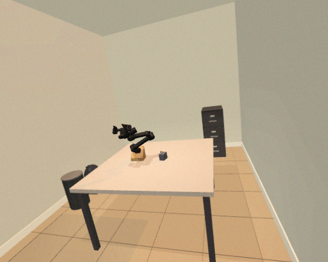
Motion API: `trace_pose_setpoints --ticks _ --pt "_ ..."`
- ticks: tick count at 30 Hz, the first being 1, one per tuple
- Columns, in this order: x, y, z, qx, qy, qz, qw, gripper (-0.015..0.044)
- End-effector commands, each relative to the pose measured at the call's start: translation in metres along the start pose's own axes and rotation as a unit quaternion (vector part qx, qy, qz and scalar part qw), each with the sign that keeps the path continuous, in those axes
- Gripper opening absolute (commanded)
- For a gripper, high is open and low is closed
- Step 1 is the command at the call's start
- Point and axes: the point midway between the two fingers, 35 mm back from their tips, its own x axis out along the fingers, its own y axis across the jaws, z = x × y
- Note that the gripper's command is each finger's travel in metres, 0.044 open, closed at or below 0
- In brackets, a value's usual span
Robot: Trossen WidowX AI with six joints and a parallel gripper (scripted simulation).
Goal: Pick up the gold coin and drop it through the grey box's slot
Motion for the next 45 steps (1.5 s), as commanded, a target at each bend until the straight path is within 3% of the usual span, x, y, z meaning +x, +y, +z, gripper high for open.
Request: trace_pose_setpoints --ticks 1,9,16,23,35,45 --pt "0.000 0.002 0.000 0.006 -0.001 0.003 1.000 0.0374" --pt "0.008 0.082 0.034 0.266 -0.027 0.139 0.954 0.0164" --pt "-0.004 0.132 0.104 0.468 -0.064 0.264 0.841 0.0161" --pt "-0.034 0.141 0.192 0.618 -0.109 0.382 0.678 0.0161" --pt "-0.123 0.058 0.329 0.724 -0.180 0.576 0.334 0.0161" --pt "-0.223 -0.078 0.371 0.656 -0.240 0.712 0.078 0.0161"
